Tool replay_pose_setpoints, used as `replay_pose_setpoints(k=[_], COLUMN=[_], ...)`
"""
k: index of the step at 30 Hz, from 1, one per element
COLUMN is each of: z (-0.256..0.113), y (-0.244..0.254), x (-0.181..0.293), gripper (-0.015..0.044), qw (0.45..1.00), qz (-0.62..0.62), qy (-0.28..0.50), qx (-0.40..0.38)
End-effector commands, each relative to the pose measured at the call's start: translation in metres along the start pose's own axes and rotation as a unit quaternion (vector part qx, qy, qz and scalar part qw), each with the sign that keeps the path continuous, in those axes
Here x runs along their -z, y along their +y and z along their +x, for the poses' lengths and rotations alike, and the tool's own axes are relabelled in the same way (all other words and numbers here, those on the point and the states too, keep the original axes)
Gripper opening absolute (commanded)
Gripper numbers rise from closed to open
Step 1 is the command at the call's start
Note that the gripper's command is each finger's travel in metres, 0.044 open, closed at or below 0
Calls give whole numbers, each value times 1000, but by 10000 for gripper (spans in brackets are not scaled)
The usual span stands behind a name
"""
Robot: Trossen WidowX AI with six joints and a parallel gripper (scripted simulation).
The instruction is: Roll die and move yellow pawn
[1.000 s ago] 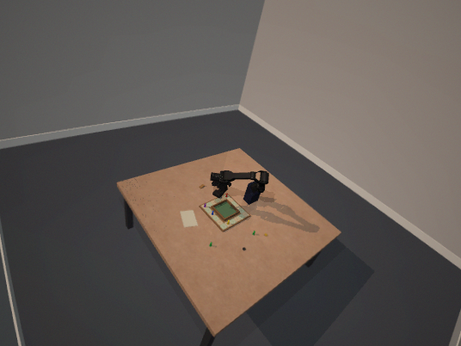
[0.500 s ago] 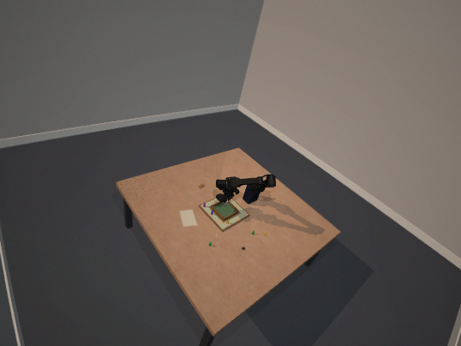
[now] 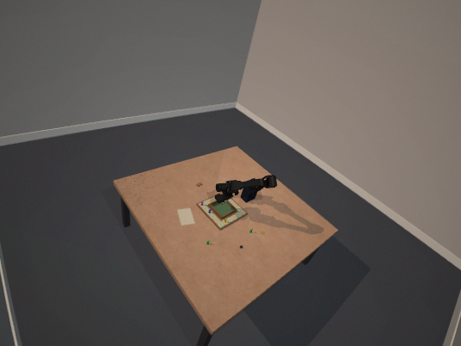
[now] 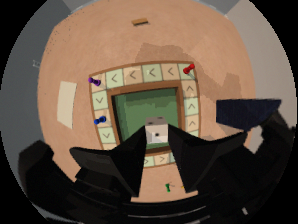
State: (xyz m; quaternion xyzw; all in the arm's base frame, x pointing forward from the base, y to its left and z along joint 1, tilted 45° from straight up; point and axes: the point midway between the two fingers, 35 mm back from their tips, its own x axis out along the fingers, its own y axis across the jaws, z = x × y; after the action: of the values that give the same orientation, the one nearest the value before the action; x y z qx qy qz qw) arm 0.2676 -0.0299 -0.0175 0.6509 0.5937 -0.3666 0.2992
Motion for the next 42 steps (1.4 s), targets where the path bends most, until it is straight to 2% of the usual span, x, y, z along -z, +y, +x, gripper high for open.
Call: replay_pose_setpoints(k=[1,9,18,22,27,42], z=[4,6,7,4,-37,-36], y=[-4,-5,-4,-3,3,2], x=[-1,-2,-1,0,22,22], gripper=[0,0,0,0,0,0], qw=[997,980,946,945,945,945], qz=[5,10,15,15,15,15], qy=[-72,-200,-322,-324,-324,-324], qx=[15,12,-33,-34,-34,-34])
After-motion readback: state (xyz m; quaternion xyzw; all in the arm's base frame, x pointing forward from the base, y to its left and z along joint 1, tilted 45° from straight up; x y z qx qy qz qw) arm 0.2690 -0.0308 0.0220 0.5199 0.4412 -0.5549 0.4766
